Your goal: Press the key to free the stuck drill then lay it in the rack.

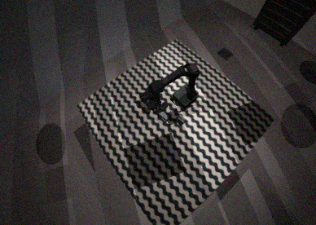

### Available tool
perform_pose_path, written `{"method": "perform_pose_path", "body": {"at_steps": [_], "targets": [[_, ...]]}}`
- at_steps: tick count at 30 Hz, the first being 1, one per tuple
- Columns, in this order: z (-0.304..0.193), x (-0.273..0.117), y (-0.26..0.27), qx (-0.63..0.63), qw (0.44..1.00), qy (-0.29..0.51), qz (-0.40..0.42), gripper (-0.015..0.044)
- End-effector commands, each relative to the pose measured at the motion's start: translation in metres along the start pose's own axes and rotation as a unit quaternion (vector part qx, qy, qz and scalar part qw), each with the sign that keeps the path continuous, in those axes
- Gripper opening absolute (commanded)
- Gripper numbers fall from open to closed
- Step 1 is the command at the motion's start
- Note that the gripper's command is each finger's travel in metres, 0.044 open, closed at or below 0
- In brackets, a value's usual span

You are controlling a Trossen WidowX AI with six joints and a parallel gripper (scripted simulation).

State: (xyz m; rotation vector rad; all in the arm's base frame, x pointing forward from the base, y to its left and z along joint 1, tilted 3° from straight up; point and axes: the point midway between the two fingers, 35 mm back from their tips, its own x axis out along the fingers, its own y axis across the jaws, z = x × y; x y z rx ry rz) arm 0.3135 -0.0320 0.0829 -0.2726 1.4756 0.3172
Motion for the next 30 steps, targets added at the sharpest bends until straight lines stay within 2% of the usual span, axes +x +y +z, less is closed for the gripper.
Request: {"method": "perform_pose_path", "body": {"at_steps": [1,22,26,30], "targets": [[-0.013,0.023,-0.001,0.005,0.999,0.039,0.008,0.0],[-0.015,0.029,-0.001,0.005,0.999,0.039,0.008,0.0],[-0.009,0.011,-0.002,0.005,0.999,0.038,0.008,0.0105],[0.001,-0.033,-0.003,0.005,0.999,0.038,0.008,0.021]]}}
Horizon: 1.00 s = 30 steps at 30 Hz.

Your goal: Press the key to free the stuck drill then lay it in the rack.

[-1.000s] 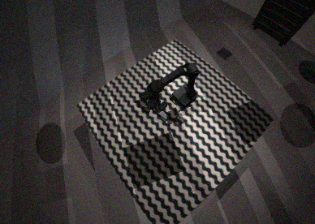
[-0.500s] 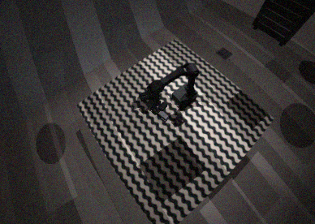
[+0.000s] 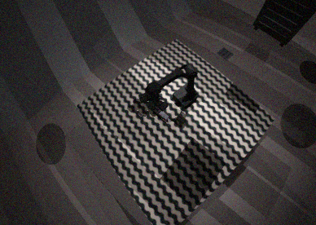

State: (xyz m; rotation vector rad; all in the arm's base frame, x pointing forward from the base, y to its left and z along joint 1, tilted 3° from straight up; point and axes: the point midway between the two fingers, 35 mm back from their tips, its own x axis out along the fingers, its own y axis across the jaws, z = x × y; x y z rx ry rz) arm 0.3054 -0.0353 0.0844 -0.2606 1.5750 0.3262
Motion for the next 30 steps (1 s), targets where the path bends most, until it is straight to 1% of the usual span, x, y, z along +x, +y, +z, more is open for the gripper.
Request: {"method": "perform_pose_path", "body": {"at_steps": [1,3,5,6,7,9,11,14,17,19,21,30], "targets": [[0.006,-0.043,-0.001,0.0,1.0,-0.009,-0.008,0.0236],[0.006,-0.051,0.0,0.0,1.0,-0.009,-0.008,0.0289],[0.006,-0.051,0.0,0.0,1.0,-0.009,-0.008,0.0341],[0.01,-0.043,0.001,-0.014,1.0,-0.015,-0.009,0.0368],[0.013,-0.038,0.008,-0.05,0.999,-0.015,-0.009,0.0394],[0.021,-0.022,0.035,-0.179,0.984,-0.013,-0.009,0.044],[0.027,-0.003,0.066,-0.317,0.948,-0.012,-0.009,0.044],[0.026,0.023,0.11,-0.504,0.863,-0.009,-0.008,0.044],[0.02,0.042,0.142,-0.63,0.776,-0.008,-0.007,0.044],[0.014,0.053,0.158,-0.693,0.721,-0.007,-0.007,0.044],[0.013,0.055,0.162,-0.707,0.707,-0.006,-0.006,0.044],[0.013,0.055,0.162,-0.707,0.707,-0.006,-0.006,0.044]]}}
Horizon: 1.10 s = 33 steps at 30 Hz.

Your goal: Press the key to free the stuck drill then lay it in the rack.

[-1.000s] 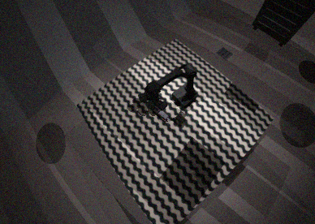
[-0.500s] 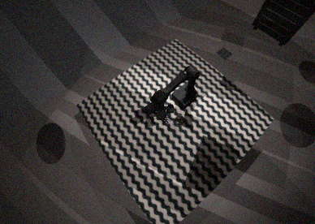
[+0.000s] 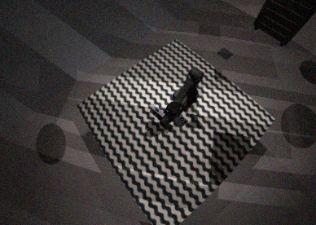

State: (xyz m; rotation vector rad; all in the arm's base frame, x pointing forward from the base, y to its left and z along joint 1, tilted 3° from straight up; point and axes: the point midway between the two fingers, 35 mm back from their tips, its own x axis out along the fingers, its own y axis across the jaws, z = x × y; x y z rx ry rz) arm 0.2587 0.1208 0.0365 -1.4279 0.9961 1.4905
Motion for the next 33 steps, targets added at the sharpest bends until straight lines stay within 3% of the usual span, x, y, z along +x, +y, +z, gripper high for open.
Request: {"method": "perform_pose_path", "body": {"at_steps": [1,33], "targets": [[0.002,0.0,0.001,-0.009,1.0,-0.002,-0.001,0.044],[-0.009,0.038,0.0,-0.009,1.0,-0.001,-0.001,0.044]]}}
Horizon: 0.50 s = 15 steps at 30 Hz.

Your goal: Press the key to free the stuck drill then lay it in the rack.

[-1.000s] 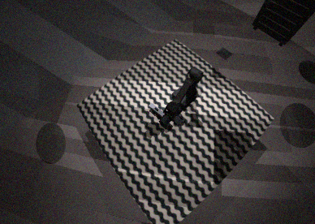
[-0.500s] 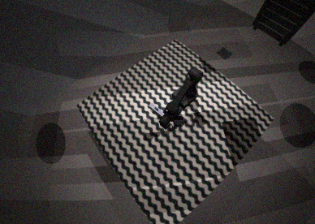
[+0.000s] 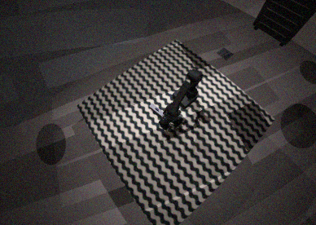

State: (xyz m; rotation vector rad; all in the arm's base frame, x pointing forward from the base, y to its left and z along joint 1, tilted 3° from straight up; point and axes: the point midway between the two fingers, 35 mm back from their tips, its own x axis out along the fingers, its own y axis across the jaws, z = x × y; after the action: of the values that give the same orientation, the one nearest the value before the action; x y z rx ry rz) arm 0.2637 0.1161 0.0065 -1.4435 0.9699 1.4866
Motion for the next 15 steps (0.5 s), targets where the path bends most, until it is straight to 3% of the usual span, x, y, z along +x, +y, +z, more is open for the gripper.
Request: {"method": "perform_pose_path", "body": {"at_steps": [1,15], "targets": [[-0.002,0.01,0.004,-0.002,1.0,-0.001,0.009,0.044],[-0.005,0.021,0.005,-0.002,1.0,-0.001,0.009,0.044]]}}
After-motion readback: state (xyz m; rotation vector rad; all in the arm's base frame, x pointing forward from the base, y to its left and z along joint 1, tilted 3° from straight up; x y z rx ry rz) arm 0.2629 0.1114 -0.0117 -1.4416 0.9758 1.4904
